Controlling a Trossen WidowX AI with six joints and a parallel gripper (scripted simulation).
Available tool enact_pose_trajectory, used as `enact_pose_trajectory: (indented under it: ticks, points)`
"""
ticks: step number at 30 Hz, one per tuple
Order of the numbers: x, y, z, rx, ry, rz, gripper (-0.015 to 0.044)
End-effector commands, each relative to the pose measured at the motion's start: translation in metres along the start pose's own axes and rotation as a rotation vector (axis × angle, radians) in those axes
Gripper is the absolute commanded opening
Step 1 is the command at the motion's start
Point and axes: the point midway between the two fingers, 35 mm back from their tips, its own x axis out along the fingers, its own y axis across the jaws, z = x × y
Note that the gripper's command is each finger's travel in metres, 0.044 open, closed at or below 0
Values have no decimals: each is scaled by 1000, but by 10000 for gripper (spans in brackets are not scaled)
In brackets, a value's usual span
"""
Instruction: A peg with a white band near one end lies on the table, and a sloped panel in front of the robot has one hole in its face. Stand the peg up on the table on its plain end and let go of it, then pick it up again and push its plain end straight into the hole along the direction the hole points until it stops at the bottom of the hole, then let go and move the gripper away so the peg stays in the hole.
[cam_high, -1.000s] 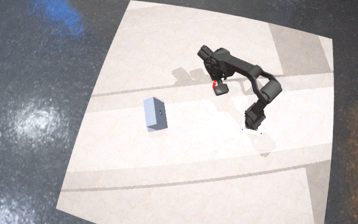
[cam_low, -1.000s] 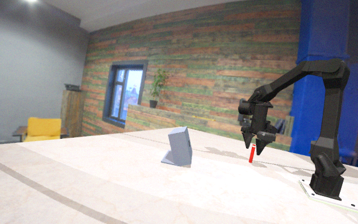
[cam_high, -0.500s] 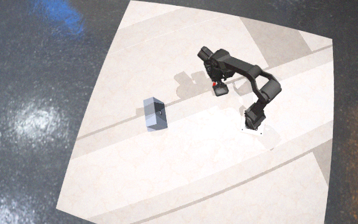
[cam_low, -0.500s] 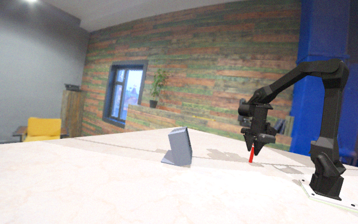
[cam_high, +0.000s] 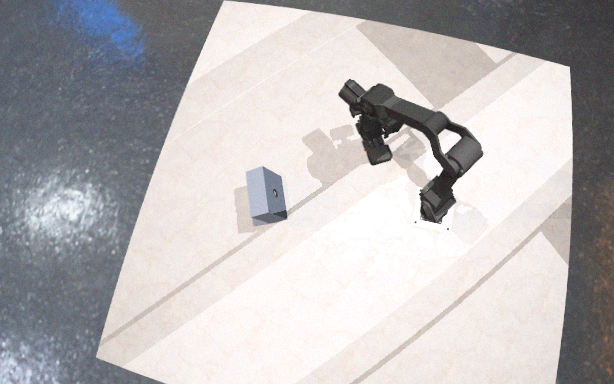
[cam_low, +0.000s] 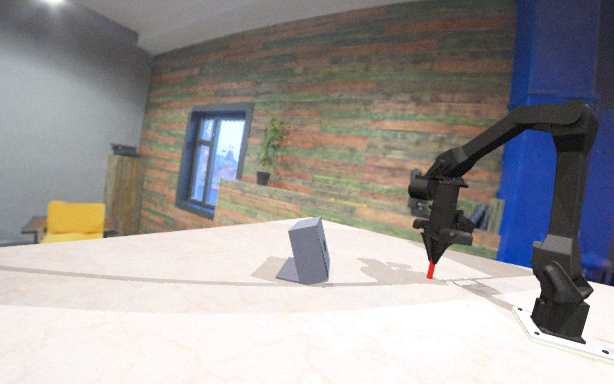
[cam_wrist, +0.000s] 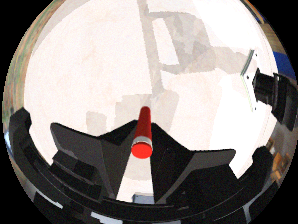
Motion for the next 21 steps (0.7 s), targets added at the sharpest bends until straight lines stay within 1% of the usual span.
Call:
enact_pose_trajectory:
  ticks: [1,21]
  points:
    - [-2,0,0,0,0,0,0]
    - [-69,2,-2,2,-2,3,0]
